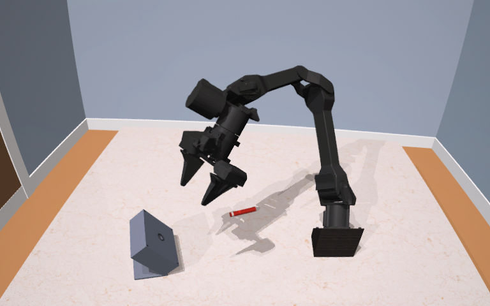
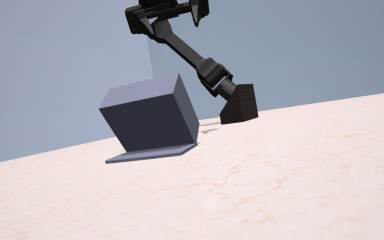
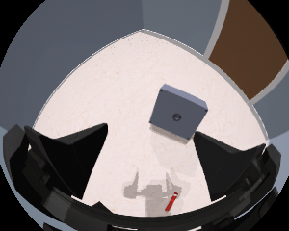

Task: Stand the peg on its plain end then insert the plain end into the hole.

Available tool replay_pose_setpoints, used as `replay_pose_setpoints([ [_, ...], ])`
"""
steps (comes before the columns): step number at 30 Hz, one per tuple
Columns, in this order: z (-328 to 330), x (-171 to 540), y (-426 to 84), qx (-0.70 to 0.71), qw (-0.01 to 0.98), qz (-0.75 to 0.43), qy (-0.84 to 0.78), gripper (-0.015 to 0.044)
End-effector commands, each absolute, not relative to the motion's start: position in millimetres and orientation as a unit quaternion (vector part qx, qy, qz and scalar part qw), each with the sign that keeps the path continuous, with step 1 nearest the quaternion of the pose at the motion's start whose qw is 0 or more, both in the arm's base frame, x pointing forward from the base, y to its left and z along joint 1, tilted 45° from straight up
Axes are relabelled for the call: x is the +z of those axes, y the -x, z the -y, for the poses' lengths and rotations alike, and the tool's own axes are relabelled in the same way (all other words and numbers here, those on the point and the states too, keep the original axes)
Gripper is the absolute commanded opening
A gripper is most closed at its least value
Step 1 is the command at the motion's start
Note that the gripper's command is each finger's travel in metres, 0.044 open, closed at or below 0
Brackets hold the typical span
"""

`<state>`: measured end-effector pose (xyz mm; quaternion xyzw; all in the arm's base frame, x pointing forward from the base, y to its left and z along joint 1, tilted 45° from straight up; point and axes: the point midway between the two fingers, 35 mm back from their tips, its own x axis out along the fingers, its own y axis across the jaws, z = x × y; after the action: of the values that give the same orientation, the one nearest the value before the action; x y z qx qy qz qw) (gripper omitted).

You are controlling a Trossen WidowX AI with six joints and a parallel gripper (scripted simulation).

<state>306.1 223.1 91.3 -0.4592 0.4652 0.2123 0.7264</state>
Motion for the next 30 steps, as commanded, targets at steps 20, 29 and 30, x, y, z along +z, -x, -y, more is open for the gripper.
replay_pose_setpoints([
  [20, 2.4, 111.5, -285.4, -0.072, 0.598, -0.651, 0.462, 0.0440],
  [29, 8.5, 106.3, -286.7, -0.073, 0.597, -0.652, 0.462, 0.0440],
  [30, 9.5, 105.1, -287.1, -0.073, 0.597, -0.652, 0.461, 0.0440],
])
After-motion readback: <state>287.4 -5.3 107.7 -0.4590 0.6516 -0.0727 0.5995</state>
